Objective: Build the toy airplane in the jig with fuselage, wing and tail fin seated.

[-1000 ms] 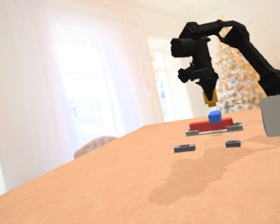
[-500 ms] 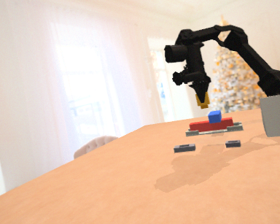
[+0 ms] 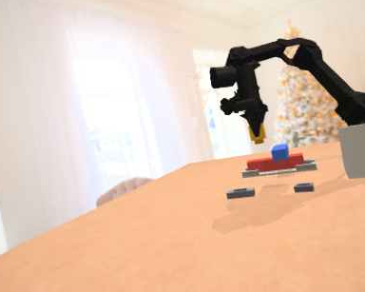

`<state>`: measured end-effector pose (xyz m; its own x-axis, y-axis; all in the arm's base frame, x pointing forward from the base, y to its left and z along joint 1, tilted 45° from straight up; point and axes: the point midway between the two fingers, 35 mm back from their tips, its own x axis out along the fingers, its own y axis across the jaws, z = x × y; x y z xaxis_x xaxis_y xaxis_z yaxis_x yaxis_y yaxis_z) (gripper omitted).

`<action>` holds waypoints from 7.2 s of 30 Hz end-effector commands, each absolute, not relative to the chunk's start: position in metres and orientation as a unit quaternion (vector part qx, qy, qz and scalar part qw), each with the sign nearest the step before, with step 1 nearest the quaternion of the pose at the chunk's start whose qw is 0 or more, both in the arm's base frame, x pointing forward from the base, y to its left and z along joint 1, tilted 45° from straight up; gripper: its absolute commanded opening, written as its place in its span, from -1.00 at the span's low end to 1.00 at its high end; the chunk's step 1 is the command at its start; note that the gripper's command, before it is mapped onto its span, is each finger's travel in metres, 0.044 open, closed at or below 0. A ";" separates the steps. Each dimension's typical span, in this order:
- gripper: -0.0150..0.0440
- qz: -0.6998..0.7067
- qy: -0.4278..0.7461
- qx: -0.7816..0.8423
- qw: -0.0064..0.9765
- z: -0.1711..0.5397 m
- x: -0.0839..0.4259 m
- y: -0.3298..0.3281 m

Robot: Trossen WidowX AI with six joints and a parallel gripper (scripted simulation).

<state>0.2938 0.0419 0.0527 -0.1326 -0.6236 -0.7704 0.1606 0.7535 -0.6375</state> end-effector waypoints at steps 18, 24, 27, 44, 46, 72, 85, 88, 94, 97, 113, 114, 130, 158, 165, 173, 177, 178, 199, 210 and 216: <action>-0.49 -0.306 0.680 -0.176 0.643 0.083 0.316 -0.007; -0.49 -0.307 0.679 -0.181 0.642 0.092 0.319 -0.023; -0.49 -0.308 0.678 -0.183 0.642 0.096 0.321 -0.031; -0.49 -0.316 0.678 -0.198 0.634 0.121 0.324 -0.077; -0.49 -0.317 0.678 -0.200 0.632 0.124 0.323 -0.082; -0.27 -0.323 0.679 -0.209 0.625 0.138 0.321 -0.106; -0.27 -0.323 0.679 -0.209 0.625 0.138 0.321 -0.106; -0.27 -0.323 0.679 -0.209 0.625 0.139 0.321 -0.107; -0.27 -0.323 0.679 -0.209 0.625 0.139 0.321 -0.107; -0.27 -0.323 0.679 -0.209 0.625 0.135 0.321 -0.110; -0.27 -0.323 0.679 -0.209 0.625 0.117 0.318 -0.128; -0.27 -0.323 0.679 -0.209 0.625 0.116 0.317 -0.129; -0.27 -0.323 0.679 -0.210 0.625 0.111 0.316 -0.134; -0.27 -0.323 0.679 -0.210 0.625 0.111 0.316 -0.134; -0.27 -0.323 0.679 -0.210 0.625 0.111 0.316 -0.134; -0.27 -0.323 0.679 -0.210 0.625 0.111 0.316 -0.134; -0.27 -0.323 0.679 -0.210 0.625 0.111 0.316 -0.134; -0.27 -0.323 0.679 -0.210 0.625 0.111 0.316 -0.134; -0.27 -0.323 0.679 -0.210 0.625 0.111 0.316 -0.134; -0.27 -0.323 0.679 -0.210 0.625 0.111 0.316 -0.134; -0.27 -0.323 0.679 -0.210 0.625 0.111 0.316 -0.134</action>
<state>0.3168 -0.1339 0.1112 -0.1292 -0.6862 -0.7159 0.1246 0.7050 -0.6982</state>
